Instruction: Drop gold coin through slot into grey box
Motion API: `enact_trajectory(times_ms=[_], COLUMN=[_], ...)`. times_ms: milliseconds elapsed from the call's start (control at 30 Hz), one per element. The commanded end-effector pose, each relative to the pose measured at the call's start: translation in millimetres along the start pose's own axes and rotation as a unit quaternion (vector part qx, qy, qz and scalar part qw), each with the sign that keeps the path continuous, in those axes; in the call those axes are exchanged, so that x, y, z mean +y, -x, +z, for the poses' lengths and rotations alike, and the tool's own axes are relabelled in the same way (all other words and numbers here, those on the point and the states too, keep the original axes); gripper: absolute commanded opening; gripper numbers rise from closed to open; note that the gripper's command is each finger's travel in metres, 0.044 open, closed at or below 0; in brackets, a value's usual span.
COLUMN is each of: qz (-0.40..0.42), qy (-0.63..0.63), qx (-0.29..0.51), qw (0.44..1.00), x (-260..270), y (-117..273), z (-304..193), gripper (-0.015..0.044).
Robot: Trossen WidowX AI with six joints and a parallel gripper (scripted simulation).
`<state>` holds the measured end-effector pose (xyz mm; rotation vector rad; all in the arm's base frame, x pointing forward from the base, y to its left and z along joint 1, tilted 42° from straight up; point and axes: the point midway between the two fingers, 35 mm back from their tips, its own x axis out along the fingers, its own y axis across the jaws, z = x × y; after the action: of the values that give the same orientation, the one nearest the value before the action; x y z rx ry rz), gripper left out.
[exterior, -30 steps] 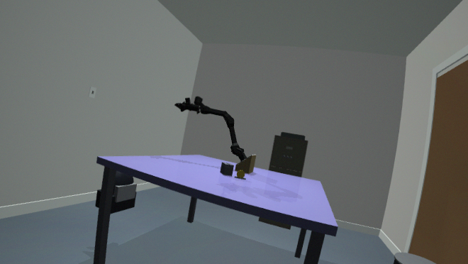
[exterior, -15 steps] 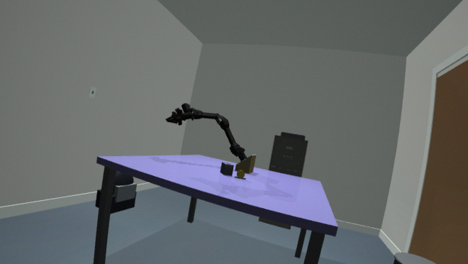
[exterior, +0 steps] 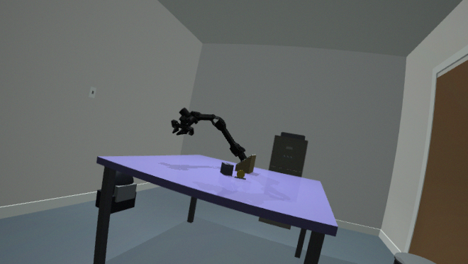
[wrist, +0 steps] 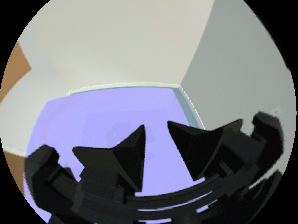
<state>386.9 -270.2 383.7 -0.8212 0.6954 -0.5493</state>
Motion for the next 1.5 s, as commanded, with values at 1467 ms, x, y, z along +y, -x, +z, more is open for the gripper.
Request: enact_trajectory(times_ms=[1467], qz=[0.401], qy=[0.722], qx=[0.156], qw=[0.542], x=[482], y=[97], z=[-79], gripper=[0.0161])
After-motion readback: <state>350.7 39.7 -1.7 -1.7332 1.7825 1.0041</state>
